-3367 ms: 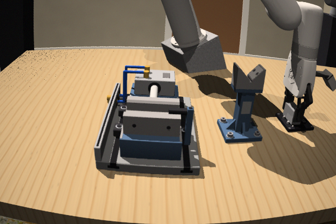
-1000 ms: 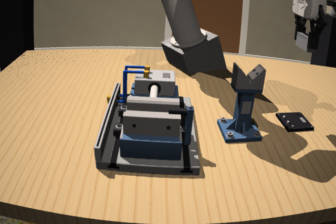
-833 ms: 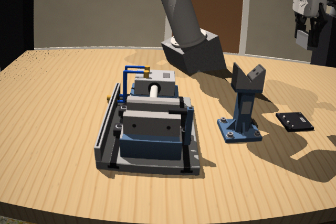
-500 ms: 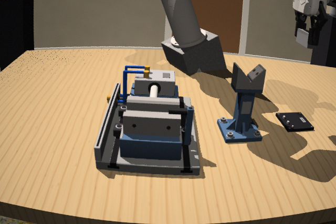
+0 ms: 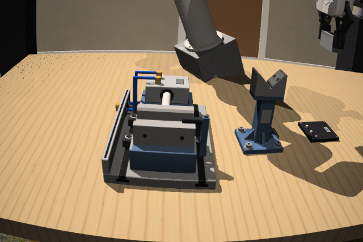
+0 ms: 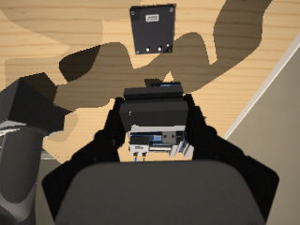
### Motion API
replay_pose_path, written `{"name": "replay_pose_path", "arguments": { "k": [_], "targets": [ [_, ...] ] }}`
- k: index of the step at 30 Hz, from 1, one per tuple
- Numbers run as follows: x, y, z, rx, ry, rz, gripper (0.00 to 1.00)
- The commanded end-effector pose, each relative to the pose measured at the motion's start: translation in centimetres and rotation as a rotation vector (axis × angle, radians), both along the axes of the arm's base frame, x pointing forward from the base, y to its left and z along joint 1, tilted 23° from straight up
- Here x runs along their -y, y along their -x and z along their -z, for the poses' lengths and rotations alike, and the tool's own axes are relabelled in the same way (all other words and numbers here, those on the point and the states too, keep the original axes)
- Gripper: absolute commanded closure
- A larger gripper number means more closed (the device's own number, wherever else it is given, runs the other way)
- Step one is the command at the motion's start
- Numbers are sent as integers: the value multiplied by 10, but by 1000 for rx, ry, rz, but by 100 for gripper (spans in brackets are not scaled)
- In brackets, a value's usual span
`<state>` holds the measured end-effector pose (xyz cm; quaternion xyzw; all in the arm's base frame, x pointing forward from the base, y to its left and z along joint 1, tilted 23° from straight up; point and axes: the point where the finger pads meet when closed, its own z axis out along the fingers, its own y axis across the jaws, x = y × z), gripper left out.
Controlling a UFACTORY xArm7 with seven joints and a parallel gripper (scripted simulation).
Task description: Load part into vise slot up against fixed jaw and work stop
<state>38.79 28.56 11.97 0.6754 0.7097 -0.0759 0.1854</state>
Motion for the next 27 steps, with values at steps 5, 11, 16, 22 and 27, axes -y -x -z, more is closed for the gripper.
{"name": "replay_pose_path", "arguments": {
  "k": [5, 11, 16, 22, 27],
  "targets": [
    [-2, 0, -2, 3, -3, -3, 100],
    [-2, -1, -2, 2, -3, -8, 100],
    [-2, -1, -4, 1, -2, -16, 100],
    [-1, -1, -5, -1, 0, -25, 100],
    [-1, -1, -7, -3, 2, -42, 100]
  ]
}}
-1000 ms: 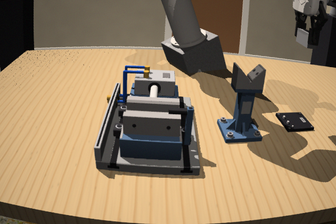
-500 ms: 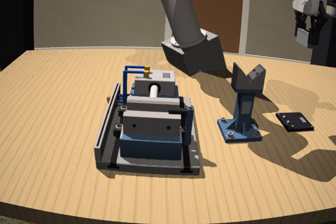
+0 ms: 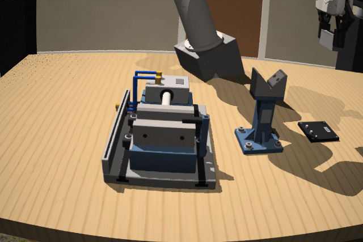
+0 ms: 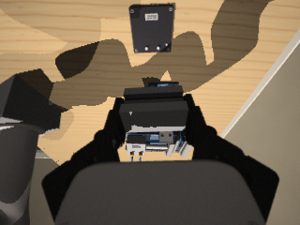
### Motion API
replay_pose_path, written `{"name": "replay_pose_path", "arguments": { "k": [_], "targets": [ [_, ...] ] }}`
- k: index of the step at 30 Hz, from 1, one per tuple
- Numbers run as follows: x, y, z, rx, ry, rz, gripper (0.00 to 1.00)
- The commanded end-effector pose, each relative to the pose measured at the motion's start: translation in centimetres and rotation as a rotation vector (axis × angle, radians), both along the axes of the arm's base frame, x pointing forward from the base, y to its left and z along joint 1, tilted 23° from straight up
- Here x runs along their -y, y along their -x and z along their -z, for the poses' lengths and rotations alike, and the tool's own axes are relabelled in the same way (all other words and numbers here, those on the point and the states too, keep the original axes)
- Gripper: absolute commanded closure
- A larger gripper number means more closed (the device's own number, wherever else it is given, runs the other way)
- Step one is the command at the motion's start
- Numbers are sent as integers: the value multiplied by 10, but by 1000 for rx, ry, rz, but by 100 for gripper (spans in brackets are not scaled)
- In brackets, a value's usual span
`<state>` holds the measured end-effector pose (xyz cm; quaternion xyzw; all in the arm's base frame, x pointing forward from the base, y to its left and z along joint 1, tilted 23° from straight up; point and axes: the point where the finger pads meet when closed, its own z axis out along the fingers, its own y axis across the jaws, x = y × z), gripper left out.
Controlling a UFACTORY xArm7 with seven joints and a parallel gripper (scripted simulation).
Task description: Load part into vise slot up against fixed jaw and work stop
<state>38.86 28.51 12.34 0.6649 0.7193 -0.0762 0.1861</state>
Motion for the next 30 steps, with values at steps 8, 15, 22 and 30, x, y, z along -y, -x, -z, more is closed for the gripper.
{"name": "replay_pose_path", "arguments": {
  "k": [8, 15, 22, 30],
  "targets": [
    [-1, -1, -7, -4, 2, -44, 100],
    [0, -3, -13, -12, 9, -90, 100],
    [1, -4, -21, -23, 18, -150, 100],
    [3, -6, -29, -34, 28, -213, 100]
  ]
}}
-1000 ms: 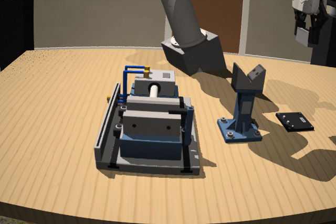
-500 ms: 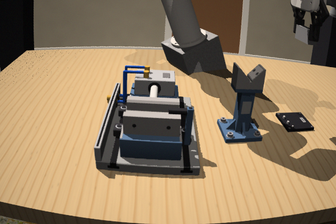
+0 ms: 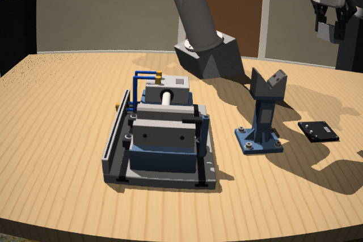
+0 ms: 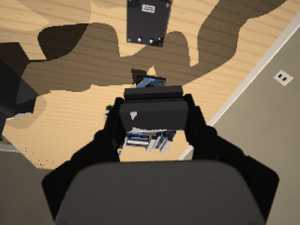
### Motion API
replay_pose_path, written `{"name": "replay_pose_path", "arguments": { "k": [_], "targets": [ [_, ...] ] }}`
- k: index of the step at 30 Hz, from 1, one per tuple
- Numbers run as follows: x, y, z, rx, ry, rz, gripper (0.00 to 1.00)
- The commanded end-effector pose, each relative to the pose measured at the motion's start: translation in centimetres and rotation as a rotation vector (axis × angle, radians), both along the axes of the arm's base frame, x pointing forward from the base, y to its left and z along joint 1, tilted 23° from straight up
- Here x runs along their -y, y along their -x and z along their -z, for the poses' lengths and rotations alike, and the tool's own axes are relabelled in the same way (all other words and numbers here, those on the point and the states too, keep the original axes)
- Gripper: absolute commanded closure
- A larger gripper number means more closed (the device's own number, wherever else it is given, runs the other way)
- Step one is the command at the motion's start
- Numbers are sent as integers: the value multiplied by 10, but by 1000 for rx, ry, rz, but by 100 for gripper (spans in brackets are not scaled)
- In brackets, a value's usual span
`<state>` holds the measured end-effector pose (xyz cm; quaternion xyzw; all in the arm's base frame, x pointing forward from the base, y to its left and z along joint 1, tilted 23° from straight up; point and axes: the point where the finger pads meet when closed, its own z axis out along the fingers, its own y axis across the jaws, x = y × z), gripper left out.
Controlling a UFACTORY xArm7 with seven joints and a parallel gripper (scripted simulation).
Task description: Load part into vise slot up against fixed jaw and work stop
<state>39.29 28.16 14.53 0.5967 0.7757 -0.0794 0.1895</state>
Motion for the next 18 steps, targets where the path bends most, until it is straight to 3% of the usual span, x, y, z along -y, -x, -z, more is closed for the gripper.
{"name": "replay_pose_path", "arguments": {
  "k": [1, 18],
  "targets": [
    [-1, -2, -8, -6, 4, -52, 100],
    [6, -6, -32, -48, 42, -257, 100]
  ]
}}
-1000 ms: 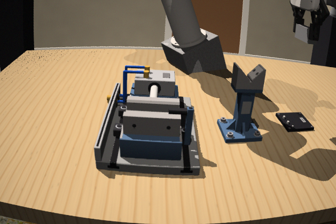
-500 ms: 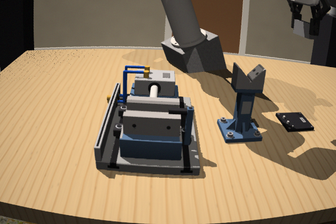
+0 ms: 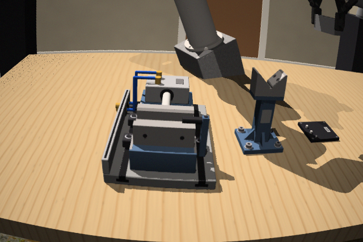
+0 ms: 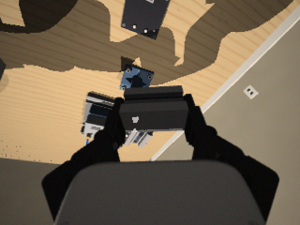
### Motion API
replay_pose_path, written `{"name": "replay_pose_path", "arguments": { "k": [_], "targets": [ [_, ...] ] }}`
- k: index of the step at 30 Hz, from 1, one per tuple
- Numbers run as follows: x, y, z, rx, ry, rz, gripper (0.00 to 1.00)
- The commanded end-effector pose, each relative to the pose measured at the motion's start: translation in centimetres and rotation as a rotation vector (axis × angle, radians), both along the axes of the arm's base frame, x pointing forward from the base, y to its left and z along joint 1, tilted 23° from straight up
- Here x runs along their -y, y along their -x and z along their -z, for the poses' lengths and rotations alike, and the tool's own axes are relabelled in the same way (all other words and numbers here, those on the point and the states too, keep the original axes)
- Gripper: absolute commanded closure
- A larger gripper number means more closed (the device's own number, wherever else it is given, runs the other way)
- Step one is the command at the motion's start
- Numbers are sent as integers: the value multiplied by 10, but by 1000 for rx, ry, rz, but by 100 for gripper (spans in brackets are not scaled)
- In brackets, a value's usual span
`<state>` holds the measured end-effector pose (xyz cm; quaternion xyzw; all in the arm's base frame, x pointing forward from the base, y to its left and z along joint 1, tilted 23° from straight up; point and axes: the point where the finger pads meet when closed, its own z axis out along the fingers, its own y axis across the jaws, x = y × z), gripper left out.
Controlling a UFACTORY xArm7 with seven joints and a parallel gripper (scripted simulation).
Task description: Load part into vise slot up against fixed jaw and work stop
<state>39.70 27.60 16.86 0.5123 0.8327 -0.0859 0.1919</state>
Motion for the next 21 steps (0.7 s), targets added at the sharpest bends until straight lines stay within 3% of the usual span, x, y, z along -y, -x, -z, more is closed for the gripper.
{"name": "replay_pose_path", "arguments": {
  "k": [1, 21],
  "targets": [
    [1, -2, -10, -13, 9, -75, 100],
    [14, -7, -41, -90, 82, -396, 100]
  ]
}}
